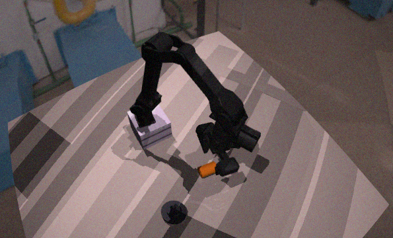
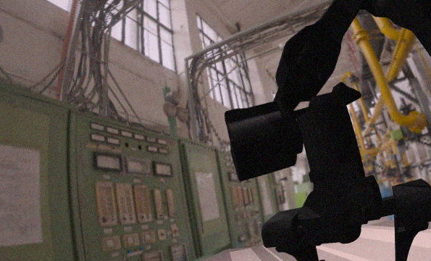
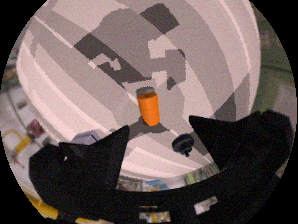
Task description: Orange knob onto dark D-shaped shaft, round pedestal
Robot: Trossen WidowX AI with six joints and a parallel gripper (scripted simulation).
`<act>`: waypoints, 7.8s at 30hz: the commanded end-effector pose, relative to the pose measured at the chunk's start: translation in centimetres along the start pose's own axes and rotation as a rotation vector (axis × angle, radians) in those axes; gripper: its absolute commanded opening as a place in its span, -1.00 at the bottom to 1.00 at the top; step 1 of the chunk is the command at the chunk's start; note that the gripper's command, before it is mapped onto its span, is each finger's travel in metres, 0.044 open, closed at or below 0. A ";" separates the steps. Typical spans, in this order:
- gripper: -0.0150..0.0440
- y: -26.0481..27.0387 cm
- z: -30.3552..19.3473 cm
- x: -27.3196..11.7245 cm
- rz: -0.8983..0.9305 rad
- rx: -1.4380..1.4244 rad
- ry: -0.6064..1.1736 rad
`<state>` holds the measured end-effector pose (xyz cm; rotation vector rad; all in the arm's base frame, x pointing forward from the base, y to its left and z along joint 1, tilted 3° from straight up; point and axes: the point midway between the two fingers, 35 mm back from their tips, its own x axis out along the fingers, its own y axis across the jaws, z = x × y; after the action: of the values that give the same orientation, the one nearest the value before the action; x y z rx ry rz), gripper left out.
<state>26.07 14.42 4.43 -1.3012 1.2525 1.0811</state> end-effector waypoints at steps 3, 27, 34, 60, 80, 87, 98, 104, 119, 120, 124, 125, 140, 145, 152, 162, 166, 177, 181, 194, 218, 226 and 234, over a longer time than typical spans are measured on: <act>1.00 1.3 0.4 -0.2 0.020 -0.002 -0.001; 1.00 1.3 1.3 4.7 0.020 -0.002 -0.001; 1.00 1.3 1.5 5.8 0.021 -0.002 -0.001; 0.30 1.3 1.6 6.7 0.021 -0.002 -0.001; 0.12 1.3 0.8 6.3 0.021 -0.003 -0.122; 0.12 1.3 0.1 6.0 0.020 -0.002 -0.239; 0.12 1.3 -1.1 5.7 0.020 -0.001 -0.419; 0.12 1.3 -1.7 5.7 0.020 0.000 -0.517; 0.12 1.3 -3.4 5.8 0.019 0.003 -0.765; 0.12 1.3 -3.5 5.8 0.019 0.003 -0.782; 0.12 1.3 -3.9 6.0 0.019 0.004 -0.848; 0.12 1.3 -4.0 6.0 0.019 0.004 -0.864; 0.12 1.4 -5.5 6.6 0.019 0.007 -1.109; 0.12 1.4 -5.9 6.9 0.019 0.008 -1.190; 0.12 1.4 -6.1 6.8 0.018 0.007 -1.153; 0.39 1.4 -5.9 6.8 0.022 0.010 -1.184; 0.39 1.4 -5.9 6.8 0.022 0.010 -1.184; 0.39 1.4 -5.9 6.8 0.022 0.010 -1.184; 0.57 1.4 -5.9 6.8 0.022 0.010 -1.184; 1.00 1.4 -5.9 6.8 0.022 0.010 -1.184; 1.00 2.3 -6.6 -0.7 0.174 -0.052 -0.608; 1.00 1.1 -7.7 -3.4 0.020 -0.001 -0.168; 1.00 1.1 -7.7 -3.4 0.020 -0.001 -0.168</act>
<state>24.36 7.32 8.27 -1.1527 1.1285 1.2117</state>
